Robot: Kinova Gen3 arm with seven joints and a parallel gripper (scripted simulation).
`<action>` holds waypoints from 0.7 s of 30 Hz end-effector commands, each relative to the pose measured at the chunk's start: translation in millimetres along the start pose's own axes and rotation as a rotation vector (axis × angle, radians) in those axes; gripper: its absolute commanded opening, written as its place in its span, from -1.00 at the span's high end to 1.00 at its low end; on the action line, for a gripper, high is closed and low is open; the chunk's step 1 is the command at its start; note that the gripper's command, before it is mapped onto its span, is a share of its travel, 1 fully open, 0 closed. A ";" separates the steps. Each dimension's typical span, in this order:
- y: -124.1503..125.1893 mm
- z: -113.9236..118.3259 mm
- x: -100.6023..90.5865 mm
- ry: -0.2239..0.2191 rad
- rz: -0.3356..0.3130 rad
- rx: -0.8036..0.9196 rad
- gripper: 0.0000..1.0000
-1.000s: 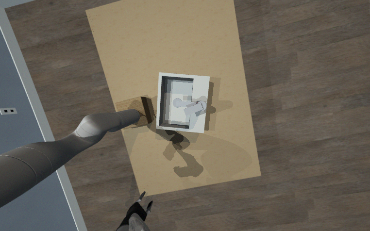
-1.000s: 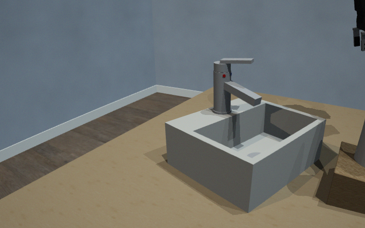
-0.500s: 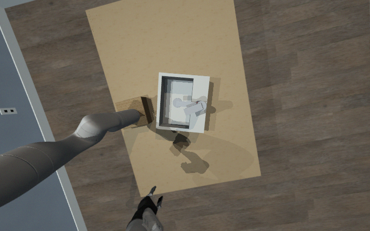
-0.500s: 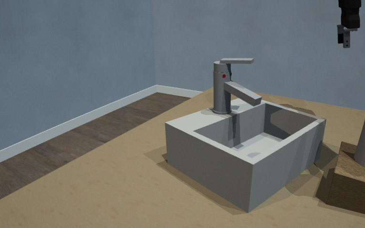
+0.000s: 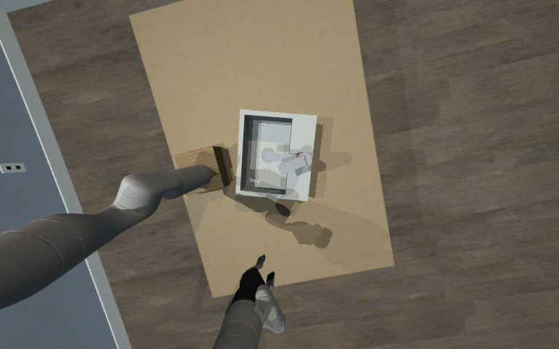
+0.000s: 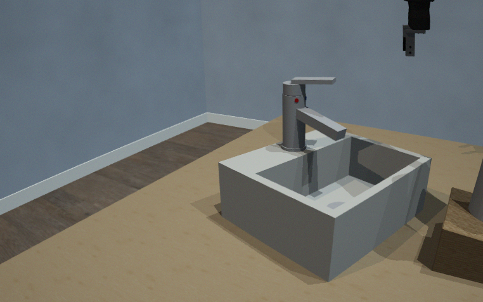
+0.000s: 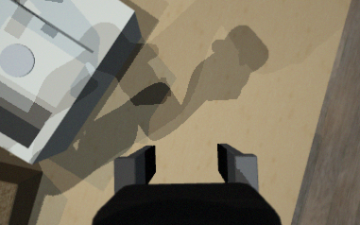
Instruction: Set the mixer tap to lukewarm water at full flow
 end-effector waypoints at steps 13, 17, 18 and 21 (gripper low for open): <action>108.5 -102.7 -33.8 0.056 0.044 0.064 -1.00; 127.9 -136.5 -42.9 0.077 0.045 0.092 -1.00; 131.8 -144.5 -45.0 0.082 0.045 0.098 -1.00; 141.4 -166.9 -50.7 0.095 0.042 0.115 -1.00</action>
Point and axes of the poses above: the point where the finger pads meet when closed, its own x axis out along the fingers, its own z axis across the jaws, y = z × x, the point moved 10 cm from there along -x, back along the fingers, and after that the axes turned 7 degrees about x, right-handed, at the moved point
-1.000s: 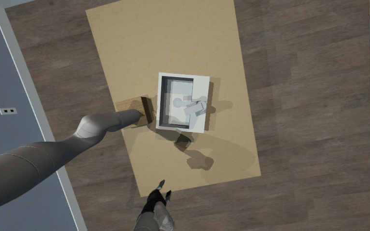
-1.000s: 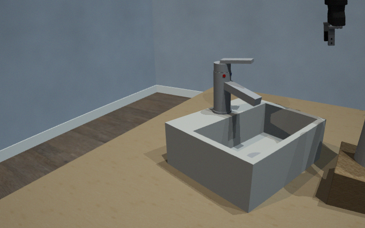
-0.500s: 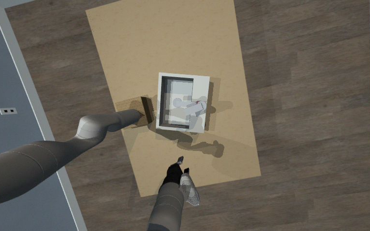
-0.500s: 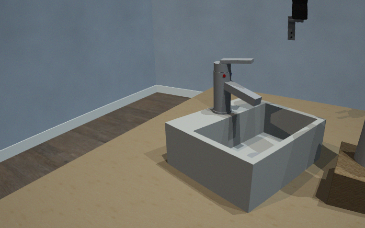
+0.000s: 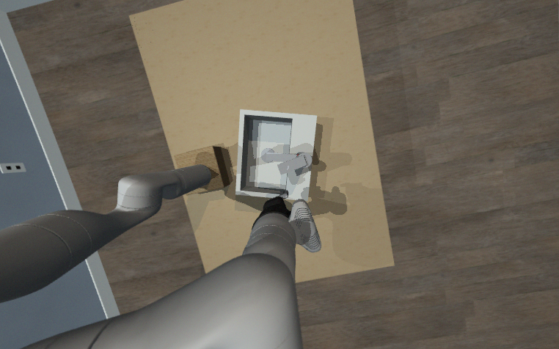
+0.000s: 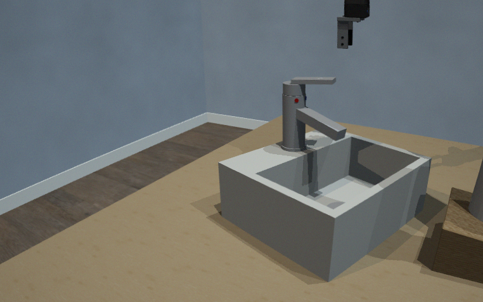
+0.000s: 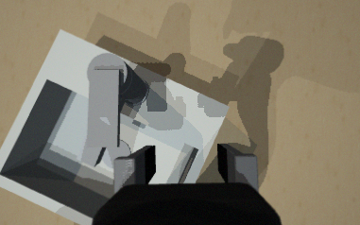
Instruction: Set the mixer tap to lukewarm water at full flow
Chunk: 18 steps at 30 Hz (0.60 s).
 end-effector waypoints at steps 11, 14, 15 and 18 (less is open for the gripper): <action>15.6 -69.9 -8.8 0.025 -0.009 0.008 -1.00; 16.2 -78.7 -9.9 0.029 -0.012 0.014 -1.00; 16.3 -80.9 -10.2 0.029 -0.013 0.015 -1.00; 16.5 -85.1 -10.7 0.031 -0.014 0.018 -1.00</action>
Point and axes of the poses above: the point where the finger pads meet when closed, its own x axis out along the fingers, its own z axis across the jaws, y = z × x, the point moved 10 cm from there along -x, back along the fingers, and after that the axes turned 7 degrees about x, right-handed, at the moved point
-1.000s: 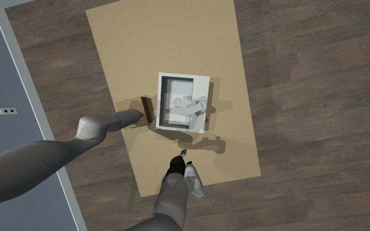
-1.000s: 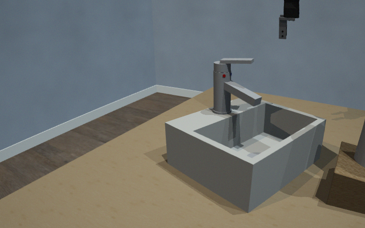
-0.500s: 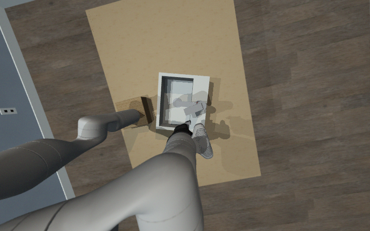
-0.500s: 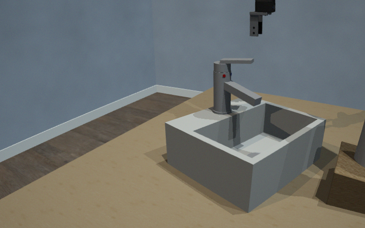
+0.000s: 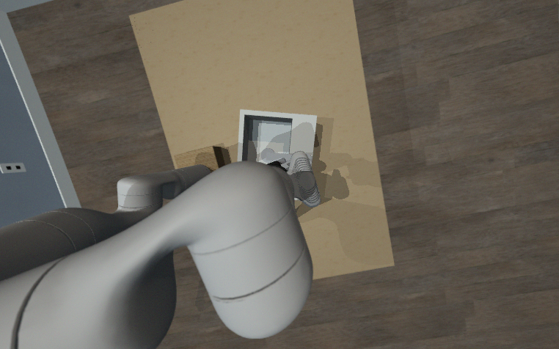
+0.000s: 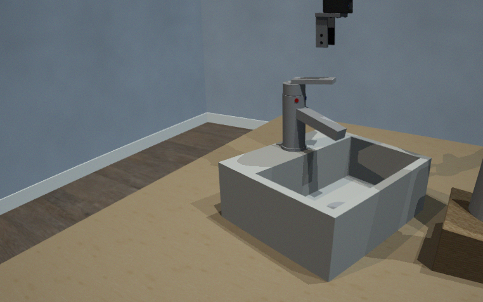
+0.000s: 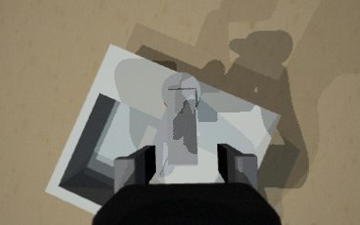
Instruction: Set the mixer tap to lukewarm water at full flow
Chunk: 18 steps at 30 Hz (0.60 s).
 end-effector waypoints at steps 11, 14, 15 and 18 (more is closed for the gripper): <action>0.7 -6.1 -0.7 0.001 0.000 -0.005 -1.00; 0.7 -6.1 -0.7 0.001 0.000 -0.005 1.00; 0.7 -6.1 -0.7 0.001 0.000 -0.005 1.00; 0.7 -6.1 -0.7 0.001 0.000 -0.005 1.00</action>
Point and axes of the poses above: the point where the finger pads meet when closed, its own x axis out along the fingers, its own z axis across the jaws, y = z × x, the point moved 10 cm from there along -x, back along the fingers, and after that the axes turned 7 degrees about x, right-handed, at the moved point
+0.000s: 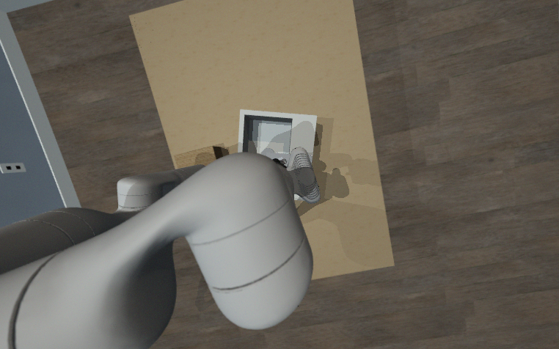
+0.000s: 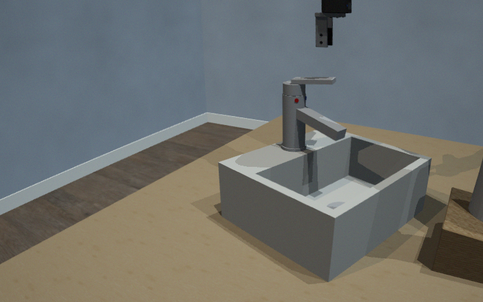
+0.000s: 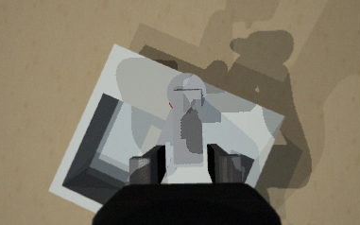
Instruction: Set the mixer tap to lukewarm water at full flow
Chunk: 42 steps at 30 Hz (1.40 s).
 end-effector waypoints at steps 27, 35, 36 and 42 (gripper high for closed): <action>0.1 -0.1 -0.6 0.000 0.002 0.000 1.00; 0.1 -0.1 -0.6 0.000 0.002 0.000 1.00; 0.1 -0.1 -0.6 0.000 0.002 0.000 1.00; 0.1 -0.1 -0.6 0.000 0.002 0.000 -1.00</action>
Point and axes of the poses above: the point where the finger pads meet when closed, its own x axis out along the fingers, its own z axis across the jaws, y = z × x, the point moved 10 cm from there along -x, back along the fingers, and after that the axes turned 7 degrees about x, right-handed, at the moved point
